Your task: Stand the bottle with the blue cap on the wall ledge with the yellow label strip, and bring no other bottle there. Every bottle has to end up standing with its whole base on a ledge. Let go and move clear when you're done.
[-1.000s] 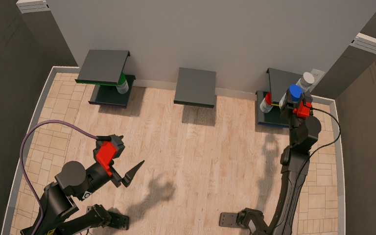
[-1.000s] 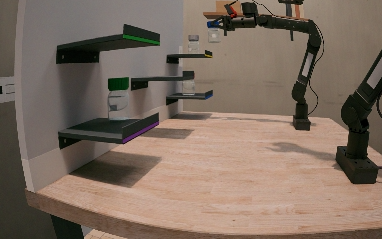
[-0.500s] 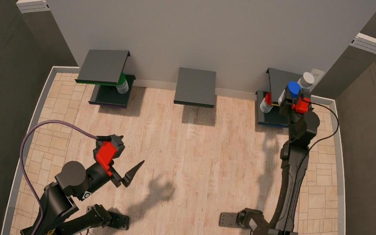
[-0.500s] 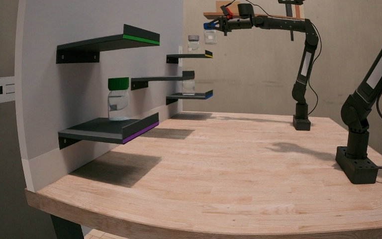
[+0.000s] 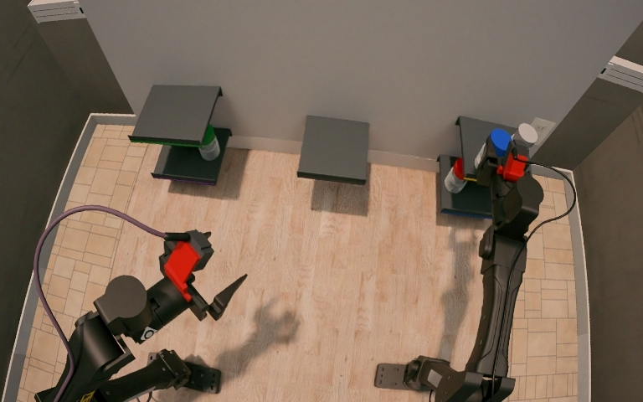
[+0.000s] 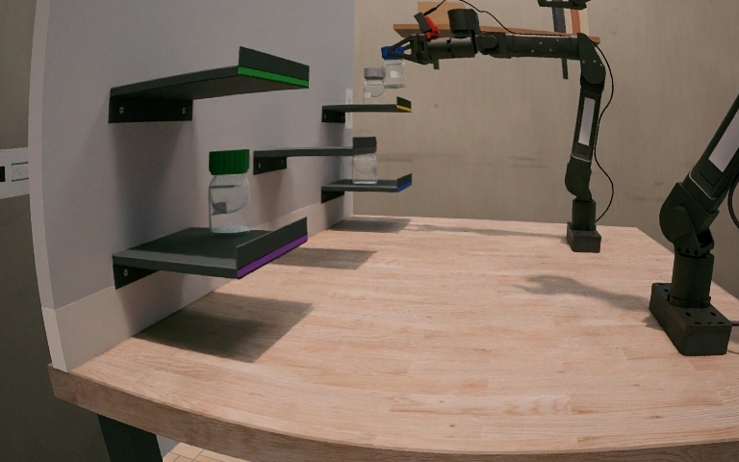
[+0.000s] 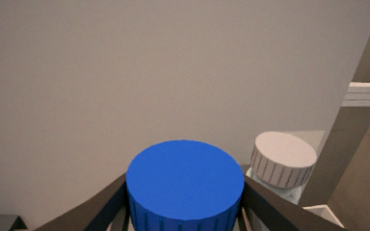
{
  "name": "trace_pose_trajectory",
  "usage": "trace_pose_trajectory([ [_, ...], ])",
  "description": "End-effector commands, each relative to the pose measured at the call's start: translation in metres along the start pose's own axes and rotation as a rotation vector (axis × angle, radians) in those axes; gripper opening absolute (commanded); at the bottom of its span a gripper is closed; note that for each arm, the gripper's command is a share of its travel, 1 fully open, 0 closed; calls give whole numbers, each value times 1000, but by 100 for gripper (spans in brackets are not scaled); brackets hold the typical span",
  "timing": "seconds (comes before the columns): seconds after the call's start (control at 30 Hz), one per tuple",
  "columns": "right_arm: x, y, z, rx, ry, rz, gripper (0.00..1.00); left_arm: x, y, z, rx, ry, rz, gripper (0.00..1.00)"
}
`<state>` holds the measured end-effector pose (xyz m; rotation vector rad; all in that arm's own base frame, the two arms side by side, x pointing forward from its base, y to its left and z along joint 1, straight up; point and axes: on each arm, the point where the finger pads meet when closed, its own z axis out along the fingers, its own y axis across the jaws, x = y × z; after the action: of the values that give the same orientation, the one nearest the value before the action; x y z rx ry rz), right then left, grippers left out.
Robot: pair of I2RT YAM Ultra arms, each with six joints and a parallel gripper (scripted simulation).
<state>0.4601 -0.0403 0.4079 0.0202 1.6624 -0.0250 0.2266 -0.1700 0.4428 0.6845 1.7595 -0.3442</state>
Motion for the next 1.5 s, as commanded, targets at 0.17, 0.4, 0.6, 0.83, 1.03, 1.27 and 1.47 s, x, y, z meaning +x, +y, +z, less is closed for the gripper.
trace_pose_trajectory([
  [0.17,-50,3,11,2,-152,-15,50,-7,0,-11,-1,-16,-1,89],
  [0.4,-53,4,22,0,-170,-18,50,-7,0,-11,-1,-16,-1,89],
  [0.6,-53,4,20,-1,-163,-17,50,-7,0,-11,-1,-16,-1,89],
  [0.83,-49,2,21,-1,-154,-15,50,-7,0,-11,-1,-16,-1,89],
  [1.03,-60,1,27,-2,-202,-15,50,-7,0,-11,-1,-16,-1,89],
  [1.27,-60,1,27,-2,-202,-15,50,-7,0,-11,-1,-16,-1,89],
  [1.47,-59,1,25,-1,-200,-17,50,-7,0,-11,-1,-16,-1,89],
])
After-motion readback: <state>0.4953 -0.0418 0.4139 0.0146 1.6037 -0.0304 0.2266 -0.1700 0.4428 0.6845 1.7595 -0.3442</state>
